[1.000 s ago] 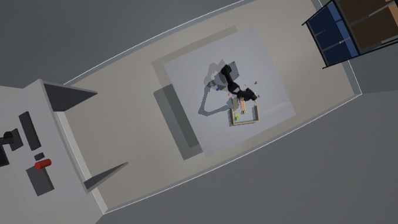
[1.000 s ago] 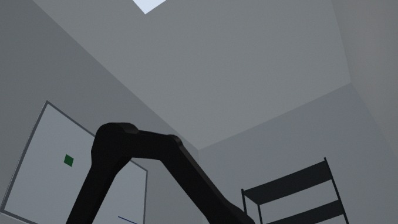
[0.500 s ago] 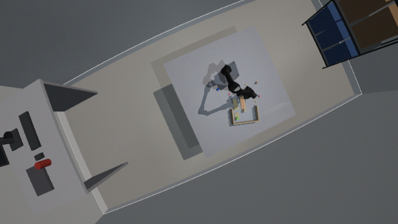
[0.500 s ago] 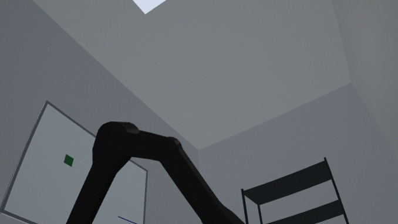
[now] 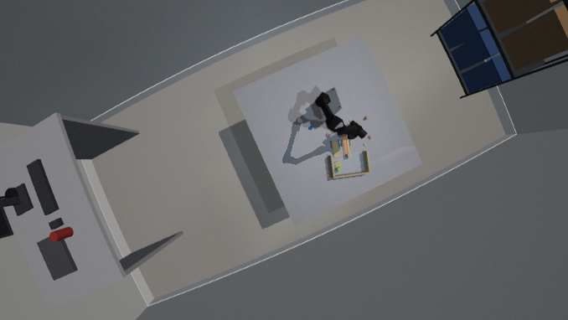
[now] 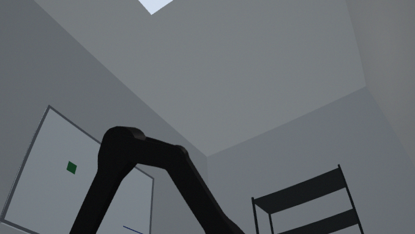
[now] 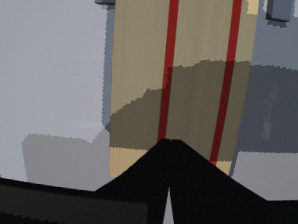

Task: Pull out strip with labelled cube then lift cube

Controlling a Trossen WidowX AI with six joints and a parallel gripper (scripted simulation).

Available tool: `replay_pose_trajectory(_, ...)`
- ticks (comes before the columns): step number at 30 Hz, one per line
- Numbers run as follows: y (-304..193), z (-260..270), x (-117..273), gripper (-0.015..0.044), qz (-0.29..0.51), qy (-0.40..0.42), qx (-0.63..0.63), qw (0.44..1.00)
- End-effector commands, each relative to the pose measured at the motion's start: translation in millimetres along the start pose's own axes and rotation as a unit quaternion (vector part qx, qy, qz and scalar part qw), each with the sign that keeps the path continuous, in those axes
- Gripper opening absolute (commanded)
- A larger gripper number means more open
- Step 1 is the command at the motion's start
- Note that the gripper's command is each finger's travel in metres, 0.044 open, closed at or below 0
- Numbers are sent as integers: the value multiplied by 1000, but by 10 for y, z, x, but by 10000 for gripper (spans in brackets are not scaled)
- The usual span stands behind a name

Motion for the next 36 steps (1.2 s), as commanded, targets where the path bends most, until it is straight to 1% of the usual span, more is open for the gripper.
replay_pose_trajectory(1, -143, -75, -61, 0, 17, -8, 8, 1000)
replay_pose_trajectory(36, -515, -165, -47, 0, 18, -7, 9, 1000)
Point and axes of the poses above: the point midway between the two fingers, 35 mm back from their tips, its own x axis back along the fingers, its own z axis across the jaws, y = z × x, the point moved 4 cm from there along x, back along the fingers, and after that the axes turned 15 degrees about -x, right-handed, at the moved point
